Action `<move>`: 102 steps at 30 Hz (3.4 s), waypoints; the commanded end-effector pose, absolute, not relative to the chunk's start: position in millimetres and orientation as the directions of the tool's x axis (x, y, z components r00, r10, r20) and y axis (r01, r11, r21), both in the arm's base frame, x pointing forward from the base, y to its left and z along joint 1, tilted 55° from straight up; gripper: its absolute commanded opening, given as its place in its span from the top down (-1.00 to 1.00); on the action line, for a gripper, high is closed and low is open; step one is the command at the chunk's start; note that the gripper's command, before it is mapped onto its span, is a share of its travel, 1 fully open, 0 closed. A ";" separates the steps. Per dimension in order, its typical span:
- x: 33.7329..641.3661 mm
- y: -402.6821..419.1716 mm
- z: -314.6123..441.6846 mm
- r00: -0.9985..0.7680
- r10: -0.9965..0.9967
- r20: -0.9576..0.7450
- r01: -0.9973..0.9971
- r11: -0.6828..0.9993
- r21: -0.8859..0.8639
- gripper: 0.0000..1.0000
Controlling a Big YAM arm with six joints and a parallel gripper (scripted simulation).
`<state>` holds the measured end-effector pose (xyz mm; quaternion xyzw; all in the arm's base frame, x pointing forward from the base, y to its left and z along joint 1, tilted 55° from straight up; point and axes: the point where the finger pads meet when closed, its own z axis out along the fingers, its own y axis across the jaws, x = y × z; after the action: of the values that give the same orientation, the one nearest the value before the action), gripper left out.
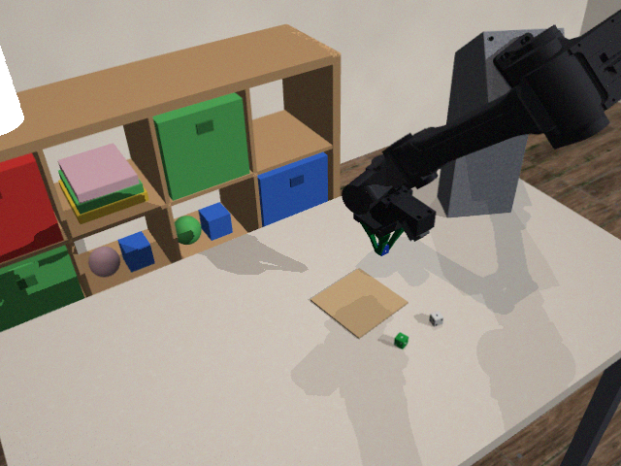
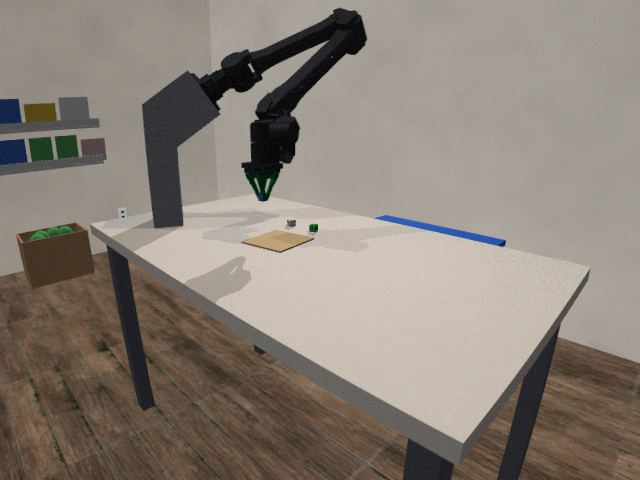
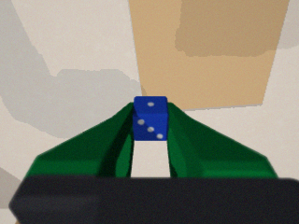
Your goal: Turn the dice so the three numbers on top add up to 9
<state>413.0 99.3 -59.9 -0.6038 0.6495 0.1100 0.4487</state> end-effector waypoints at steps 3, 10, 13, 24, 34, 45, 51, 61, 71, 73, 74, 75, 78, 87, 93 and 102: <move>423.6 91.7 -47.0 0.060 -0.661 -0.748 -0.872 0.329 -0.361 0.70; 413.9 93.0 -52.2 0.045 -0.659 -0.751 -0.881 0.328 -0.341 0.70; 414.1 93.8 -52.7 0.046 -0.659 -0.751 -0.881 0.327 -0.341 0.70; 426.3 120.9 -70.2 0.064 -0.659 -0.750 -0.890 0.303 -0.342 0.70; 442.7 147.6 -92.0 0.063 -0.659 -0.750 -0.890 0.303 -0.341 0.70; 450.0 161.9 -107.2 0.048 -0.659 -0.750 -0.888 0.315 -0.334 0.70; 446.8 170.9 -116.1 0.044 -0.660 -0.750 -0.899 0.301 -0.318 0.70; 449.2 169.4 -112.8 0.051 -0.661 -0.749 -0.895 0.302 -0.327 0.70; 449.2 169.4 -112.8 0.051 -0.661 -0.749 -0.895 0.302 -0.327 0.70; 449.2 169.4 -112.8 0.051 -0.661 -0.749 -0.895 0.302 -0.327 0.70; 449.2 169.4 -112.8 0.051 -0.661 -0.749 -0.895 0.302 -0.327 0.70; 449.2 169.4 -112.8 0.051 -0.661 -0.749 -0.895 0.302 -0.327 0.70; 449.2 169.4 -112.8 0.051 -0.661 -0.749 -0.895 0.302 -0.327 0.70; 449.1 169.4 -112.8 0.051 -0.661 -0.749 -0.895 0.302 -0.327 0.70; 446.3 170.9 -113.2 0.052 -0.660 -0.749 -0.896 0.299 -0.327 0.70; 443.1 170.9 -114.3 0.050 -0.661 -0.749 -0.898 0.299 -0.323 0.70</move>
<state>459.8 166.8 -109.2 -0.5759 0.6723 0.1258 0.4477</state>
